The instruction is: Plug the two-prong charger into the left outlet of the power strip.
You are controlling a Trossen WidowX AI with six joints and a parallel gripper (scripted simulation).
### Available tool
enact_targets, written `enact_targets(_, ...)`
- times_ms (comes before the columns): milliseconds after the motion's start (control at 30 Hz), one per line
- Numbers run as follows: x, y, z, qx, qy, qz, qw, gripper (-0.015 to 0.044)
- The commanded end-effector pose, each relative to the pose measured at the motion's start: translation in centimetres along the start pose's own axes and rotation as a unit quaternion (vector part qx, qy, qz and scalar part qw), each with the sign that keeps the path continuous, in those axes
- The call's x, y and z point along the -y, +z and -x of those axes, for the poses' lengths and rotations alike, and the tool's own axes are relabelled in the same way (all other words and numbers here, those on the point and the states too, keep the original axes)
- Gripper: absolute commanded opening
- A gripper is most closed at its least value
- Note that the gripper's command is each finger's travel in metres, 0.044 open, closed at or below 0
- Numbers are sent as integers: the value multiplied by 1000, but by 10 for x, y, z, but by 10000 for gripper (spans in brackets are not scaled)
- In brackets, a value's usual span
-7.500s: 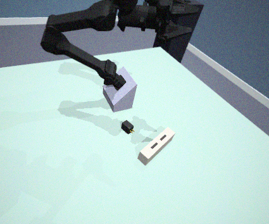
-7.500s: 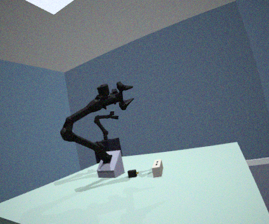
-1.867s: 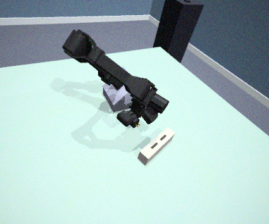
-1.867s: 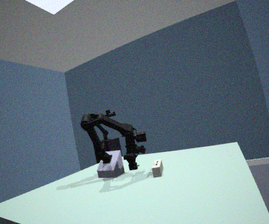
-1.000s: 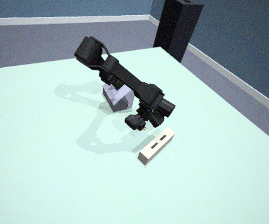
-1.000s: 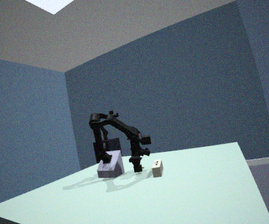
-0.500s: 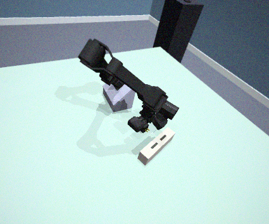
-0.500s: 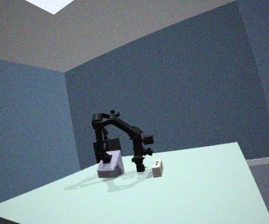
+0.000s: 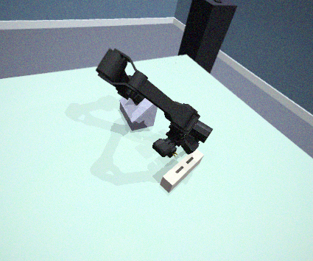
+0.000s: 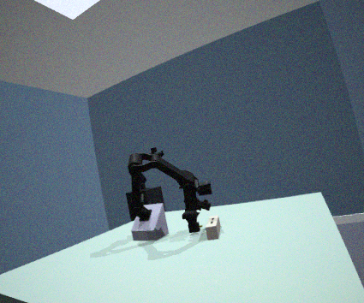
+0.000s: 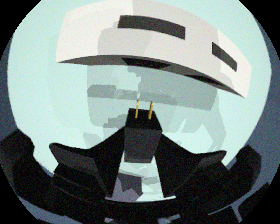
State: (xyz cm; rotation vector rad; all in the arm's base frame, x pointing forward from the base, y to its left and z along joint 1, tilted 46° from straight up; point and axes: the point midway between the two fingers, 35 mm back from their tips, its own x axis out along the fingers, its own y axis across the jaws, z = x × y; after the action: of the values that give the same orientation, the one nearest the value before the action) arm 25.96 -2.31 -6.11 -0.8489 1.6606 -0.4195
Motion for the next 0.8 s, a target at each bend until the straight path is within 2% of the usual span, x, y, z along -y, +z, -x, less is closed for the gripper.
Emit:
enact_targets(0, -1, 6, 0, 0, 2, 1, 1000, 0)
enact_targets(767, -4, 23, -2, 1, 2, 0, 1000, 0)
